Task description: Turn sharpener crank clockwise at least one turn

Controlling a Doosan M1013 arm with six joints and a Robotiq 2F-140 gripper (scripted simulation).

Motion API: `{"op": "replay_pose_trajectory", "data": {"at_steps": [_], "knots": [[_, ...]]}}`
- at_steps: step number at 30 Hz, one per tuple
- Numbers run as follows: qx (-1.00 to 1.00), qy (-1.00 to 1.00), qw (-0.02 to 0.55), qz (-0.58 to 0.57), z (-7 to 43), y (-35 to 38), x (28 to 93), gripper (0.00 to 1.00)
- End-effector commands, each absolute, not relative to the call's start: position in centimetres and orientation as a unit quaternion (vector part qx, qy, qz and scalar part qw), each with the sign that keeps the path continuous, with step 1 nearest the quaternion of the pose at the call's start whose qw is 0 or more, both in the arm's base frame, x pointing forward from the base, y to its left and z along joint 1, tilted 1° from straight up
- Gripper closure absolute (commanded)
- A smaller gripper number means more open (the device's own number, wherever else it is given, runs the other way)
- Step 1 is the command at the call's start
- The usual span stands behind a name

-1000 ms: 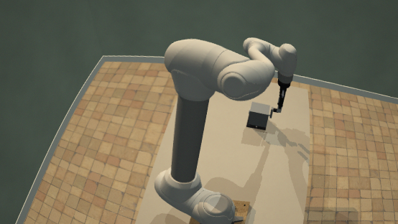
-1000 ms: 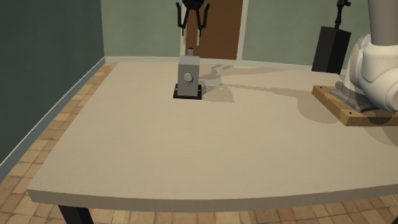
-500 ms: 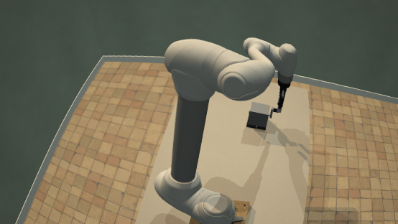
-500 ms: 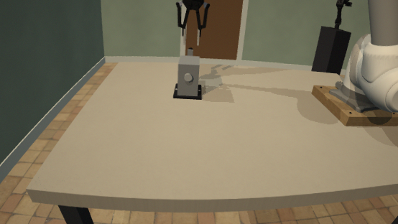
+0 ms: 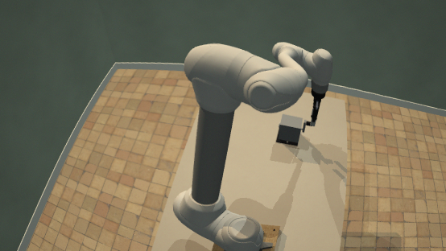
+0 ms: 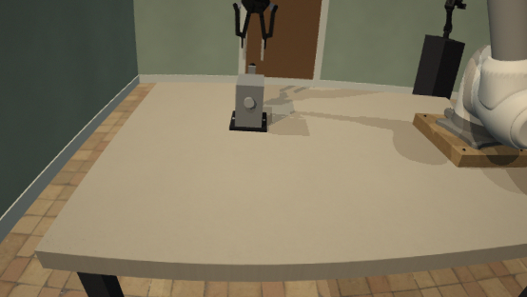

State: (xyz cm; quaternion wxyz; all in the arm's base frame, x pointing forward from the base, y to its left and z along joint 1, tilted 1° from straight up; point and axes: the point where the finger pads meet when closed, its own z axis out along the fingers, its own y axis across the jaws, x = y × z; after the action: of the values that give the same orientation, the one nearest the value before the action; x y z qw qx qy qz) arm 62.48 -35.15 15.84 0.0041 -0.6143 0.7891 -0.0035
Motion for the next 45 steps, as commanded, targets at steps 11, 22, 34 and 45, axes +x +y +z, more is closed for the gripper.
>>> {"op": "replay_pose_trajectory", "data": {"at_steps": [11,22,34,45], "knots": [[-0.612,0.791,0.008,-0.004,15.0,-34.9,62.9,0.68],[-0.612,0.791,0.008,-0.004,14.0,-34.9,62.9,0.68],[-0.612,0.791,0.008,-0.004,12.6,-34.9,62.9,0.68],[-0.612,0.791,0.008,-0.004,12.0,-34.9,62.9,0.68]]}}
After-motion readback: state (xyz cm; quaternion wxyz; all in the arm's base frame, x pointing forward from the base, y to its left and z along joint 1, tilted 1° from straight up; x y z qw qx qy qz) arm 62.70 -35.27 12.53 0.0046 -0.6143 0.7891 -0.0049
